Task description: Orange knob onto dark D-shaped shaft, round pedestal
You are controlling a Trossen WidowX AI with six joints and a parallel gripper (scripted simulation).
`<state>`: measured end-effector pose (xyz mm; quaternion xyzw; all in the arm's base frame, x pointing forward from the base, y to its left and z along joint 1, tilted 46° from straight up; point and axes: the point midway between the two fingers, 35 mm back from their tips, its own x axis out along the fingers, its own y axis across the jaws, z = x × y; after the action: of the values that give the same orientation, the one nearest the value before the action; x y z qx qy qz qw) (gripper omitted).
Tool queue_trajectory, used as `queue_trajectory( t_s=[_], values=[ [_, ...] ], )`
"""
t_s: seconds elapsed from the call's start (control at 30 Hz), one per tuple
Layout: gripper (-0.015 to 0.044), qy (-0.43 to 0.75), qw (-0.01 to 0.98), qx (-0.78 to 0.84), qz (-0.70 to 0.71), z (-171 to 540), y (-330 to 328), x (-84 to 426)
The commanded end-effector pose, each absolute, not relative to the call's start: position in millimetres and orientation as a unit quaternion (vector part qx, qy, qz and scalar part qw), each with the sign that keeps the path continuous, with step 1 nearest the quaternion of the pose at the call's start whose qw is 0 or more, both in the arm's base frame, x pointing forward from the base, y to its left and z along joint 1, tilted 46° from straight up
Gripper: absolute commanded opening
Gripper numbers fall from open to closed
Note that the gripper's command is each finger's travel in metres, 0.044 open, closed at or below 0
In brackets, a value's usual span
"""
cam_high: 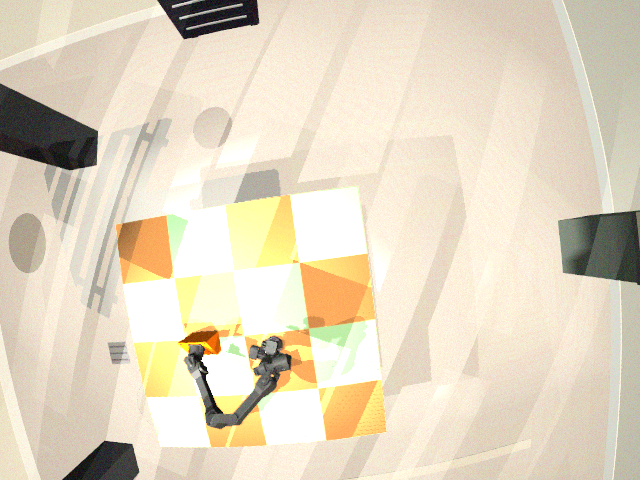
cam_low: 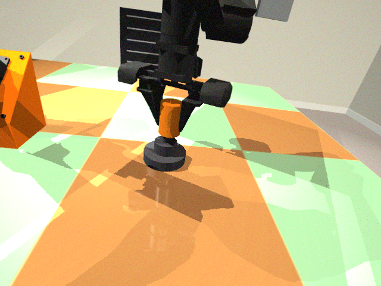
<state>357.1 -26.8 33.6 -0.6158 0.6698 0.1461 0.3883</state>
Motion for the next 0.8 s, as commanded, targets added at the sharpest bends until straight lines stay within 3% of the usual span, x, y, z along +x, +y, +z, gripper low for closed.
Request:
queue_trajectory(
  t_s=[0.0, 0.77],
  values=[
    [0.0, 0.668, 0.387, -0.618, 0.147, 32.1, -25.9, 356.0],
    [0.0, 0.668, 0.387, -0.618, 0.147, 30.3, -27.7, 352.9]
  ],
)
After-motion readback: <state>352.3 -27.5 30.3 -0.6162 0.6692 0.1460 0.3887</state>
